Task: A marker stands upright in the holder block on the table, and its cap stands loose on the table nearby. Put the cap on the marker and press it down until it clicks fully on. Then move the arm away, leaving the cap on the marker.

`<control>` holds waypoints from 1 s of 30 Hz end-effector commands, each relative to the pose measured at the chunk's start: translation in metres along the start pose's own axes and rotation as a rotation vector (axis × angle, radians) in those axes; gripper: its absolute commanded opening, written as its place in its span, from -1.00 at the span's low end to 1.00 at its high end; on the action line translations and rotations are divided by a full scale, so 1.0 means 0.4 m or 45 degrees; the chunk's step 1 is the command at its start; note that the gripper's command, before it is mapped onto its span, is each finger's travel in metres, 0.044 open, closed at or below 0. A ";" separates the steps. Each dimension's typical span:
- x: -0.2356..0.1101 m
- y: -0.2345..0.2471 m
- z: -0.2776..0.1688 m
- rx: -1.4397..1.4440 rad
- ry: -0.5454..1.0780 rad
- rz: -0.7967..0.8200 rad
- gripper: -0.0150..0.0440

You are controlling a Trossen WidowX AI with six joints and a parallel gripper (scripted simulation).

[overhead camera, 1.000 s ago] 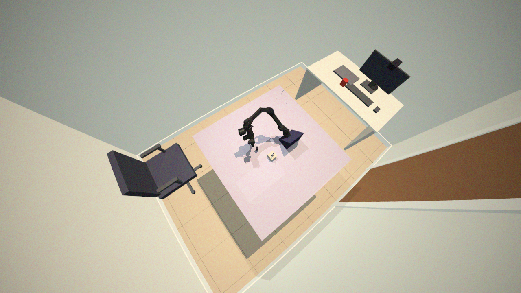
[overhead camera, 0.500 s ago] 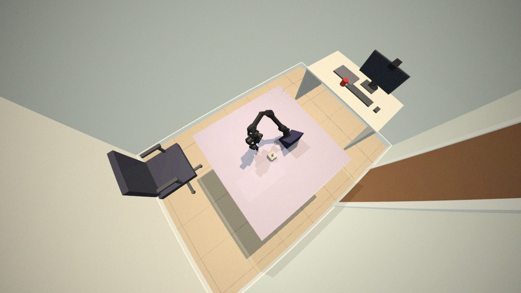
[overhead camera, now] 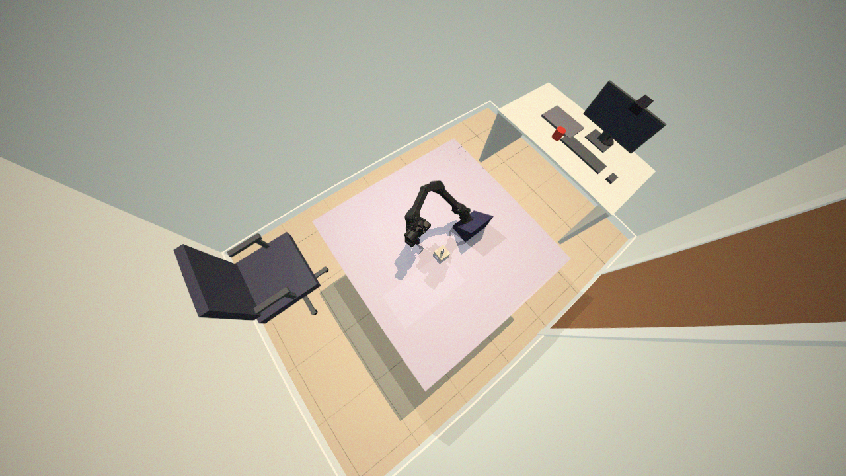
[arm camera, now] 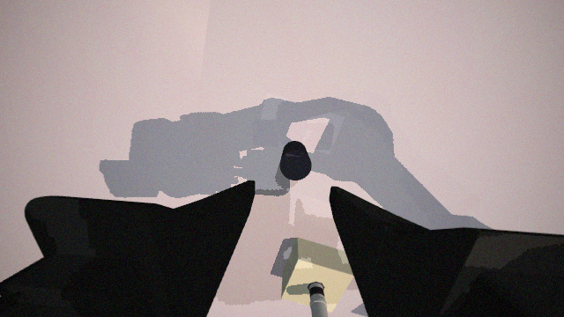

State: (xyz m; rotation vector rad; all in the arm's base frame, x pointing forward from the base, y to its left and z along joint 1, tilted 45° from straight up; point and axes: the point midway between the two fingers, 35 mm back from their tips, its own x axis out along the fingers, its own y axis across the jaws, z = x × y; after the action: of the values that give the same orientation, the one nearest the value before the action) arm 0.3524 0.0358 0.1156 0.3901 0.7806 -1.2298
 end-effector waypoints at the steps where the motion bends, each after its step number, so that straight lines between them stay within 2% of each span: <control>1: 0.032 -0.007 0.003 -0.006 -0.007 -0.008 0.36; 30: 0.159 -0.006 0.007 -0.006 -0.009 -0.007 0.36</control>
State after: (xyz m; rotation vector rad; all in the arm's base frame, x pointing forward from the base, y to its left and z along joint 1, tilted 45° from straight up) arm 0.3594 -0.0072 0.0755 0.3905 0.7770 -1.2352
